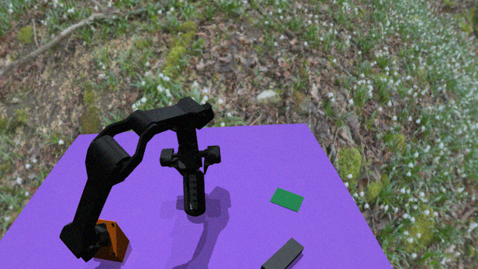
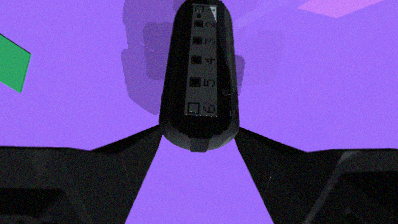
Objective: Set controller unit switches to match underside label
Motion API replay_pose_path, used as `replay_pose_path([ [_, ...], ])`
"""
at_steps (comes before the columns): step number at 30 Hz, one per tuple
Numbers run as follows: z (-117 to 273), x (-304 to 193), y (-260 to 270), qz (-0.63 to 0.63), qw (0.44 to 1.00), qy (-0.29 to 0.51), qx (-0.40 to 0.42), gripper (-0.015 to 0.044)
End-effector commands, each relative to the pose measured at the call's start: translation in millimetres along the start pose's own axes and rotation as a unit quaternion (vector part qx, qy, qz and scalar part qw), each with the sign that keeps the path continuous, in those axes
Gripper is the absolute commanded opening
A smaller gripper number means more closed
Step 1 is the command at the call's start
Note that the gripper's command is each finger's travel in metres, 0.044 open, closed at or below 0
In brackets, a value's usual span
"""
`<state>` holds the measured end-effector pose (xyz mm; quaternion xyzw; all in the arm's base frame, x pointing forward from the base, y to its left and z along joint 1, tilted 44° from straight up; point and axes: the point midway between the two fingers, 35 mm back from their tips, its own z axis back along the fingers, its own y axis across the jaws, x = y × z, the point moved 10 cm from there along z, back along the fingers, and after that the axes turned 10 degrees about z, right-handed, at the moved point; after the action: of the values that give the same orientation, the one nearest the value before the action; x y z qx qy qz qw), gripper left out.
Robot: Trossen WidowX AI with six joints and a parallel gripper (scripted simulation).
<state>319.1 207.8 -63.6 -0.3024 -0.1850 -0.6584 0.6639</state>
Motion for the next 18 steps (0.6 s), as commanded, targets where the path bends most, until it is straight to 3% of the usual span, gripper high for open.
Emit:
replay_pose_path([
  [1, -9, -1, 1, -0.001, 1.000, -0.006, -0.008, 0.0338],
  [18, -20, -9, 2, -0.001, 1.000, -0.006, -0.008, 0.0338],
])
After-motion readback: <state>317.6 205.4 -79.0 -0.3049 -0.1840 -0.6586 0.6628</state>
